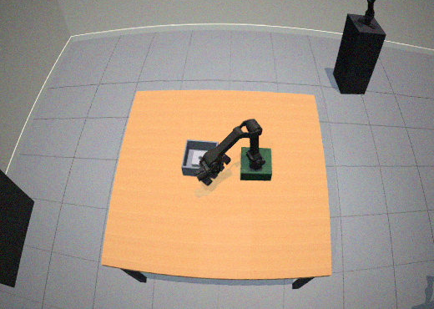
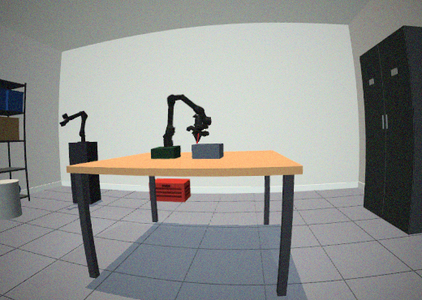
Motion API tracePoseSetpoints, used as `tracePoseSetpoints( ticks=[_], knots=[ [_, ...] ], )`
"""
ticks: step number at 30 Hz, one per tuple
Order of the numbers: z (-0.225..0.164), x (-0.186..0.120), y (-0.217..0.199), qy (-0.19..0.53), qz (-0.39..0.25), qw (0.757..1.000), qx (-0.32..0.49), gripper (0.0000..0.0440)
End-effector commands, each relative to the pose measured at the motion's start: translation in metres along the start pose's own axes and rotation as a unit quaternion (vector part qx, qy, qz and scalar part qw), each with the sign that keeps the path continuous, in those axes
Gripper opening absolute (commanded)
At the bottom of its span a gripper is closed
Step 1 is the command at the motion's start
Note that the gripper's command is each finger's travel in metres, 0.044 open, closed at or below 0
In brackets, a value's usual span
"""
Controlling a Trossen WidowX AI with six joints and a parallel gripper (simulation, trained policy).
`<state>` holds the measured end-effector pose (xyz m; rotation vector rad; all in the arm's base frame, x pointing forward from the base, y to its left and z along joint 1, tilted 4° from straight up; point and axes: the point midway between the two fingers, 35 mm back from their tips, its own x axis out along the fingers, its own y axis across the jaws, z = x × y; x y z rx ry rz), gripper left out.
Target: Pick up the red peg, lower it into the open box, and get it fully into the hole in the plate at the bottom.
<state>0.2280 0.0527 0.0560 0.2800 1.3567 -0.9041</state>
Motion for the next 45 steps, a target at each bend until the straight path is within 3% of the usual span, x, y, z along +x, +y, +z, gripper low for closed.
tracePoseSetpoints(
  ticks=[1,15,37,39,45],
  knots=[
    [0.015,-0.009,-0.002,-0.009,0.006,1.000,0.016,0.0000],
    [0.080,-0.004,-0.016,-0.011,0.013,0.996,0.089,0.0000],
    [0.148,0.060,-0.021,0.025,0.053,0.995,0.078,0.0001],
    [0.148,0.067,-0.020,0.034,0.056,0.995,0.069,0.0019],
    [0.146,0.086,-0.017,0.059,0.065,0.995,0.051,0.0151]
  ],
)
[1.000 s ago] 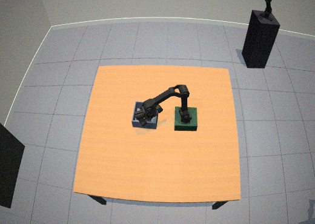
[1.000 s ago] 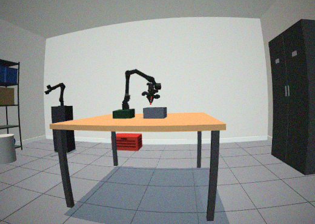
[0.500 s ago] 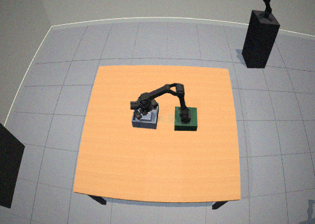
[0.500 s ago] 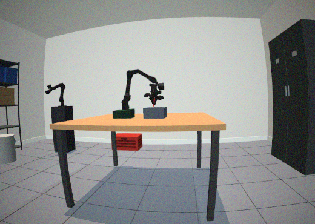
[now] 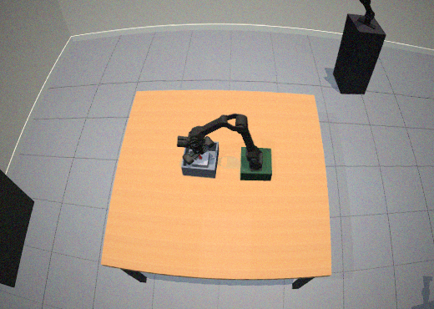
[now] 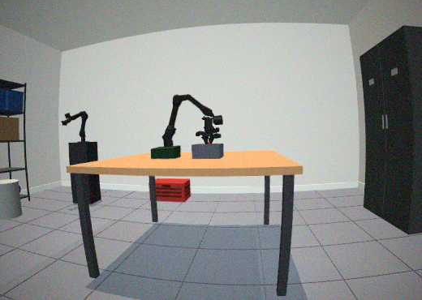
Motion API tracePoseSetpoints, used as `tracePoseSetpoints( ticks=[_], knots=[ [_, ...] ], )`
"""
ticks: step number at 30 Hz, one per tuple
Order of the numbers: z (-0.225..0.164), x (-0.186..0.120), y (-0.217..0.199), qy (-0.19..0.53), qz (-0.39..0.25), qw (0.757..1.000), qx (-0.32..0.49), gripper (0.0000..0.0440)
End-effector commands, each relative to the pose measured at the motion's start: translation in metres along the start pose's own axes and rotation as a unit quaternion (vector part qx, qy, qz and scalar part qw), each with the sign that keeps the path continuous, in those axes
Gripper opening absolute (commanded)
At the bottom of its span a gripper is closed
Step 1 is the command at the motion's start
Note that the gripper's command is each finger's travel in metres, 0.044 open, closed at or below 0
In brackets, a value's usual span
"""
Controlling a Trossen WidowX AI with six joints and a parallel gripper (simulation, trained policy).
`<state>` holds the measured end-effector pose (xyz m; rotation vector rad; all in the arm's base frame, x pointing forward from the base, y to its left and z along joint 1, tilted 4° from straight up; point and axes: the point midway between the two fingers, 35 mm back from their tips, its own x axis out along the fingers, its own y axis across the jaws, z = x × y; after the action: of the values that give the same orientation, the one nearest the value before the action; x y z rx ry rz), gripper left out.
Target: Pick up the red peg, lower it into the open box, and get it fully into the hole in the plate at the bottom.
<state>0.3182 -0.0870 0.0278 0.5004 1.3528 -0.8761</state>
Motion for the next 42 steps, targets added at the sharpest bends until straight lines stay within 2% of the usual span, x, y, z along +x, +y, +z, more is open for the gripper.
tracePoseSetpoints(
  ticks=[1,3,9,15,25,42],
  knots=[
    [0.001,0.011,0.001,0.015,0.002,1.000,-0.015,0.0152],
    [0.006,0.013,0.003,0.016,0.009,1.000,-0.023,0.0173],
    [0.022,0.010,0.015,0.026,0.031,0.999,-0.022,0.0316],
    [0.040,0.002,0.034,0.034,0.061,0.997,-0.027,0.0438],
    [0.067,-0.023,0.075,0.024,0.132,0.990,-0.038,0.0440],
    [0.068,-0.023,0.076,0.023,0.134,0.990,-0.038,0.0440]
  ],
)
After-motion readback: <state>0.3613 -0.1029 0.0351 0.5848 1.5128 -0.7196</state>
